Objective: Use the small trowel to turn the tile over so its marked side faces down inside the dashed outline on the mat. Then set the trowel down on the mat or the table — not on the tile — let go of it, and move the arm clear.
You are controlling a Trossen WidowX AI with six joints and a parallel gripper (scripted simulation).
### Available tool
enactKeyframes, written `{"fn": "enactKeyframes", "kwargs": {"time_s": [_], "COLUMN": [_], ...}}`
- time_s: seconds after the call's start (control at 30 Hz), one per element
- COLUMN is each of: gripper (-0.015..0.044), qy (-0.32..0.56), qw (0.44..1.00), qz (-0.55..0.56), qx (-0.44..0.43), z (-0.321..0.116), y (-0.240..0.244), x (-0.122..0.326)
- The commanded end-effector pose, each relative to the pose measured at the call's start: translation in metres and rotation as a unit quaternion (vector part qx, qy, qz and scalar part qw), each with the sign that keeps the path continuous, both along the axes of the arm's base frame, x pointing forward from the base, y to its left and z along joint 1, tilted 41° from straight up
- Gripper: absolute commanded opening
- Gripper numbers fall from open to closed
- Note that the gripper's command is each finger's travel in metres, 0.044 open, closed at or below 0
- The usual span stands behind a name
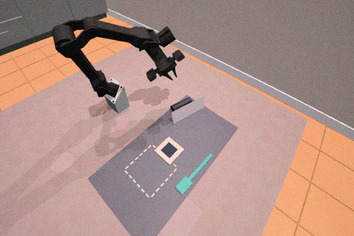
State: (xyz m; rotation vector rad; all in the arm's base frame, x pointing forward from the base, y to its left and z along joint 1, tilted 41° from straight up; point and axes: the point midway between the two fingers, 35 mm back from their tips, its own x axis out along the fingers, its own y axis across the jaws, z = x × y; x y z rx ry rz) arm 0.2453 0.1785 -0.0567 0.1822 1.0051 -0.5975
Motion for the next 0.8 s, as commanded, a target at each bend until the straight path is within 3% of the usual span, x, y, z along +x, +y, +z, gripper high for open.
{"fn": "enactKeyframes", "kwargs": {"time_s": [0.0,0.37,0.77], "gripper": [0.0100,0.0100,0.0100], "qy": [-0.006,-0.036,-0.084], "qw": [0.998,0.971,0.902], "qz": [-0.053,-0.236,-0.424], "qx": [0.010,0.024,0.023], "z": [-0.003,-0.015,-0.026], "y": [-0.007,-0.038,-0.071], "x": [0.003,0.007,0.006]}}
